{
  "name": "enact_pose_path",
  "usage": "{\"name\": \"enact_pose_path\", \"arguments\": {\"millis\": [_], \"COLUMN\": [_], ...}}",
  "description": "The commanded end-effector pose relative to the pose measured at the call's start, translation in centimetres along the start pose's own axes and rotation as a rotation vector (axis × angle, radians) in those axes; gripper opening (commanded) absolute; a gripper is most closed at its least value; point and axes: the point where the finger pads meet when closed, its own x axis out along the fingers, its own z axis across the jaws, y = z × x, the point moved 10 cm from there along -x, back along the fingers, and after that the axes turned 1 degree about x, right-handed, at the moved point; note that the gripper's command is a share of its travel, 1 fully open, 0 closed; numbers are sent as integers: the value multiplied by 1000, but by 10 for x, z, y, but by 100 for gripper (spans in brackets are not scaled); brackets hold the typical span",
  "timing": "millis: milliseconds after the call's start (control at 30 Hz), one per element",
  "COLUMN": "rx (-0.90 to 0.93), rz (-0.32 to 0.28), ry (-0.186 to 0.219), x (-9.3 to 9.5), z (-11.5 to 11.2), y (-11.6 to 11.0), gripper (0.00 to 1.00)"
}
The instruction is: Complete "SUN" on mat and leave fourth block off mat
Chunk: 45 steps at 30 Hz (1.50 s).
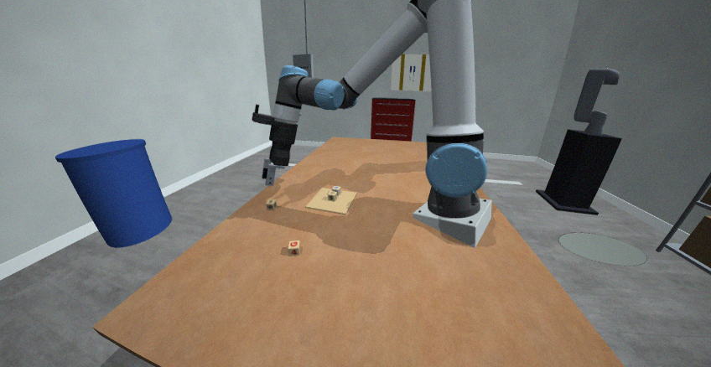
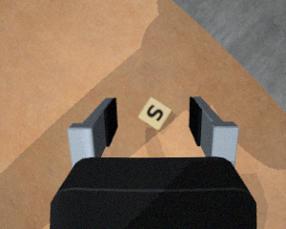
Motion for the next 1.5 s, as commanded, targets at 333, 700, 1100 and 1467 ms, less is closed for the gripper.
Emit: {"name": "enact_pose_path", "arguments": {"millis": [333, 700, 1100, 1467], "rx": [1, 0, 2, 2], "rz": [-5, -11, -1, 0], "ry": [3, 8, 1, 0], "x": [-15, -48, -58, -57], "z": [1, -16, -55, -59], "y": [-30, -111, -179, -184], "gripper": [100, 100, 100, 100]}}
